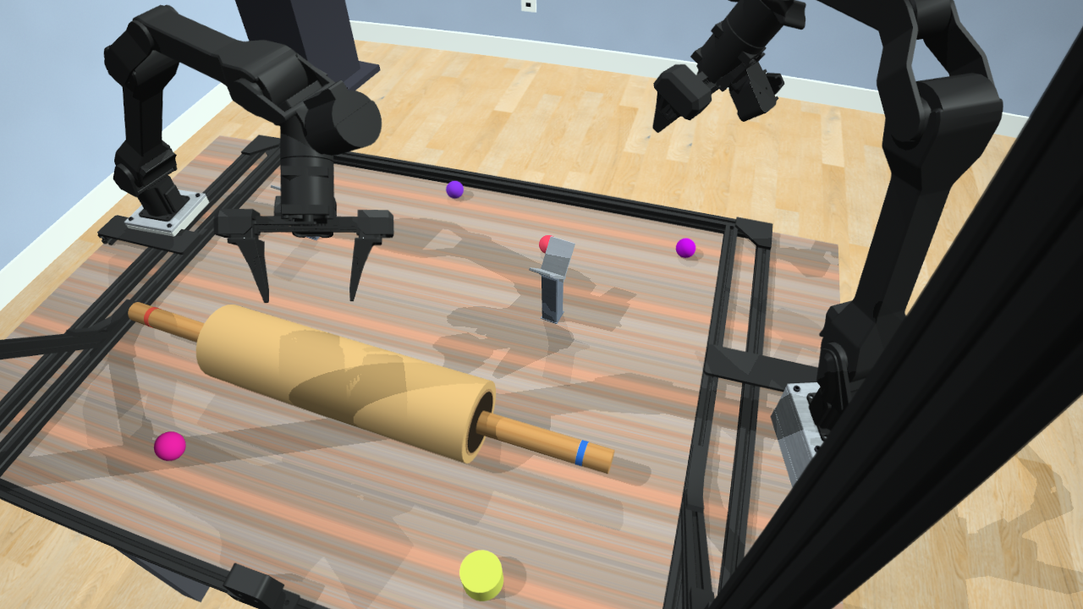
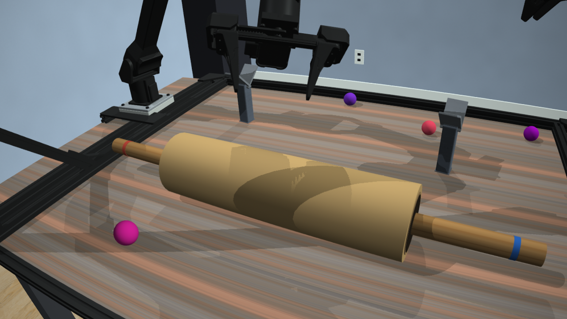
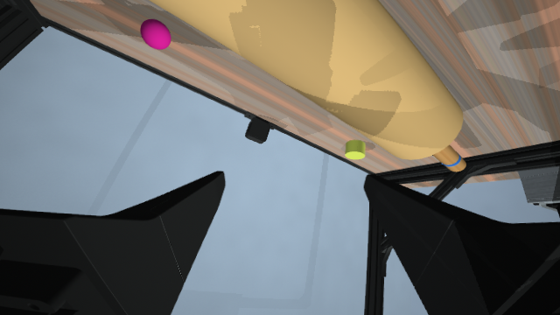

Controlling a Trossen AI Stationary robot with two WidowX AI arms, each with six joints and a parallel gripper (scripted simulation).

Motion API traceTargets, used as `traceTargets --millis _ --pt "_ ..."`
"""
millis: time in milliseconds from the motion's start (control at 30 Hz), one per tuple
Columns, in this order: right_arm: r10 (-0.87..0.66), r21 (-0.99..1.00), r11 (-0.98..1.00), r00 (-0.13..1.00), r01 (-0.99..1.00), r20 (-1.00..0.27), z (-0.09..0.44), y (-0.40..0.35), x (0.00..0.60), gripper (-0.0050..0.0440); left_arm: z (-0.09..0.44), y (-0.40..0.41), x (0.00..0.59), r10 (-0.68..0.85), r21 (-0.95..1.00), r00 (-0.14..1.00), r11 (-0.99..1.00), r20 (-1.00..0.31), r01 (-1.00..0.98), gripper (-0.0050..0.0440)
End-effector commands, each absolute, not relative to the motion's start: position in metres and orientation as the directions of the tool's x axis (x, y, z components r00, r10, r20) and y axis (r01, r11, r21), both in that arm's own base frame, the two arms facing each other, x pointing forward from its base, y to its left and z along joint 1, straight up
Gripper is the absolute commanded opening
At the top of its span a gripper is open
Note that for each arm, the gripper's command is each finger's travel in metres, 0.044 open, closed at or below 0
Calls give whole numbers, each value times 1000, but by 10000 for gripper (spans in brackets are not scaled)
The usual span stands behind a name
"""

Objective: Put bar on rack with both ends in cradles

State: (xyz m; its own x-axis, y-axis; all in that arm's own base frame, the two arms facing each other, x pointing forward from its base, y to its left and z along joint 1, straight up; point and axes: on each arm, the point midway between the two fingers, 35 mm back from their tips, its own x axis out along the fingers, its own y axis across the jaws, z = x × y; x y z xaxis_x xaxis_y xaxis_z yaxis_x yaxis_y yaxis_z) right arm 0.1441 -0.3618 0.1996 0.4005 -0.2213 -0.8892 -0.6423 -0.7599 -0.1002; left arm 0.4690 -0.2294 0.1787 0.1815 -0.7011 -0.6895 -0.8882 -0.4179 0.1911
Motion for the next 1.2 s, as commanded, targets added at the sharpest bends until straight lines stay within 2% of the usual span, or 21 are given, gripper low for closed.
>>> traceTargets --millis 0,167,233,367,533,700,733,800,933,1067,1167 --pt "-190 -67 -832 397 -551 -898 194 -353 161 440 178 -237 457 -685 146 164 -371 -709 -917 440" --pt "-124 28 -968 377 -251 -918 181 -328 202 440 171 -250 429 -635 28 125 -225 -763 -974 440" --pt "-124 28 -968 377 -251 -918 181 -328 202 440 171 -250 429 -635 28 125 -225 -763 -974 440" --pt "-57 111 -984 341 140 -938 167 -293 243 440 164 -261 396 -567 -86 82 -21 -819 -996 440" --pt "9 167 -773 275 612 -961 149 -238 288 440 154 -268 351 -465 -186 34 287 -885 -940 440" --pt "46 173 -373 204 912 -978 133 -182 319 440 146 -268 310 -359 -219 1 567 -933 -794 440" --pt "50 168 -277 189 946 -981 130 -170 324 440 145 -267 302 -336 -218 -4 620 -942 -754 440" --pt "50 168 -277 189 946 -981 130 -170 324 440 145 -267 302 -336 -218 -4 620 -942 -754 440" --pt "56 130 191 121 973 -991 117 -115 340 440 139 -261 266 -231 -186 -19 827 -973 -531 440" --pt "44 81 560 68 824 -997 106 -68 346 440 134 -252 238 -141 -128 -19 944 -990 -303 440" --pt "30 47 748 37 663 -999 99 -39 347 440 132 -244 221 -83 -80 -14 986 -996 -144 440"
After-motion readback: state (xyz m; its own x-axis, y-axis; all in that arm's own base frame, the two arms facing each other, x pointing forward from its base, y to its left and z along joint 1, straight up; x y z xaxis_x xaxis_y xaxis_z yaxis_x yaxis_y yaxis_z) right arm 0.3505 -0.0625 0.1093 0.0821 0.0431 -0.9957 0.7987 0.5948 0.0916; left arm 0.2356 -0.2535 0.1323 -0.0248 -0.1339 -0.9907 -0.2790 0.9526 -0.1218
